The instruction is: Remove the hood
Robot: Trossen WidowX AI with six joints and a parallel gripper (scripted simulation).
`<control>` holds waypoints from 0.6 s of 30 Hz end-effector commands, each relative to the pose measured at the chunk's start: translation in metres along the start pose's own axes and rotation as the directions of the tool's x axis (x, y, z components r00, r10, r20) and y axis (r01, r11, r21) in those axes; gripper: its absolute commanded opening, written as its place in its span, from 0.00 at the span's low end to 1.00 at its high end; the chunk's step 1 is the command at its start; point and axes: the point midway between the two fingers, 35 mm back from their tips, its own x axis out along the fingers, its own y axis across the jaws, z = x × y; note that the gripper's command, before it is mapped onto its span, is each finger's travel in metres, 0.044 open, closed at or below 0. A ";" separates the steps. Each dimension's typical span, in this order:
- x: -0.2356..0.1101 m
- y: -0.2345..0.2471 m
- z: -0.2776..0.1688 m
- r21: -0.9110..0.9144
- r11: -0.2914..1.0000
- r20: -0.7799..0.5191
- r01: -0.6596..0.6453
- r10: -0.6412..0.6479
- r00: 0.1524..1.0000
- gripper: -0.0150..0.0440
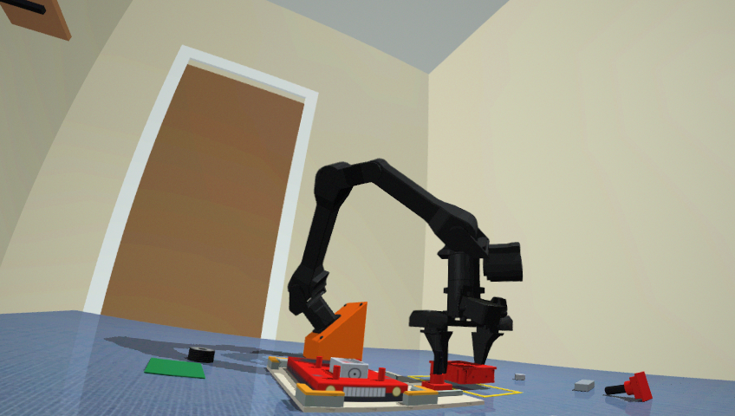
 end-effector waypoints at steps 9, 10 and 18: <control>0.007 -0.001 -0.001 -0.005 1.000 0.002 0.006 -0.006 1.000 0.25; 0.008 -0.001 -0.001 -0.005 1.000 0.002 0.006 -0.006 1.000 0.25; 0.008 0.000 0.000 0.000 1.000 0.000 0.001 -0.001 1.000 0.34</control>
